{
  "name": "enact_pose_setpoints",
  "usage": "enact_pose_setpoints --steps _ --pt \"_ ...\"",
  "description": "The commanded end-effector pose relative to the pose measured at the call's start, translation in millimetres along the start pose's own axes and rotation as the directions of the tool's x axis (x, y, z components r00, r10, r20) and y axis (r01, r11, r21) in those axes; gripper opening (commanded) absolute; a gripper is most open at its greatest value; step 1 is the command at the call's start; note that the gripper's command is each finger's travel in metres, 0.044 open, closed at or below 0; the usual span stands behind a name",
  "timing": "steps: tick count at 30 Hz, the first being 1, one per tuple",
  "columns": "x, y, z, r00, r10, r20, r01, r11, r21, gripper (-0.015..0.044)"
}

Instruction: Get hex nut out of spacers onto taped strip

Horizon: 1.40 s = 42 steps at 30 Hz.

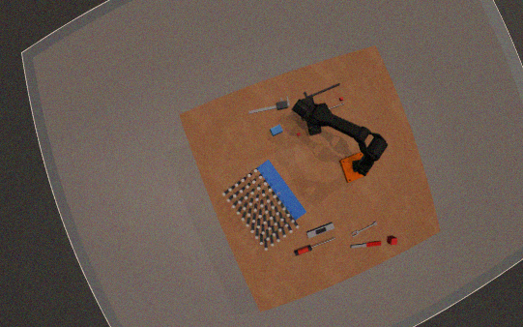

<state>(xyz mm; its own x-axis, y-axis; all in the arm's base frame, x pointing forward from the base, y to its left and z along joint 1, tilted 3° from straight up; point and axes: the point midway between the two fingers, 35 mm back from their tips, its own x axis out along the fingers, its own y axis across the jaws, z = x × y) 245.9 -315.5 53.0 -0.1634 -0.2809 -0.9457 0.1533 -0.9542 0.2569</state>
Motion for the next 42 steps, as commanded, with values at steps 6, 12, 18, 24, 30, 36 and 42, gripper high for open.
enact_pose_setpoints --steps 6,12,18,24,30,36,42 --pt "6 -2 0 1.000 0.005 0.007 -0.005 1.000 0.003 0.0000" --pt "10 -4 0 1.000 0.005 0.007 -0.005 1.000 0.003 0.0000" --pt "14 -6 -1 1.000 0.005 0.007 -0.005 1.000 0.003 0.0000" --pt "18 -9 -1 1.000 0.005 0.007 -0.005 1.000 0.003 0.0000" --pt "16 -8 -2 1.000 0.000 0.000 0.000 1.000 0.000 0.0131" --pt "16 -8 -2 1.000 0.000 0.000 0.000 1.000 0.000 0.0289" --pt "16 -8 -2 1.000 0.000 0.000 0.000 1.000 0.000 0.0440"
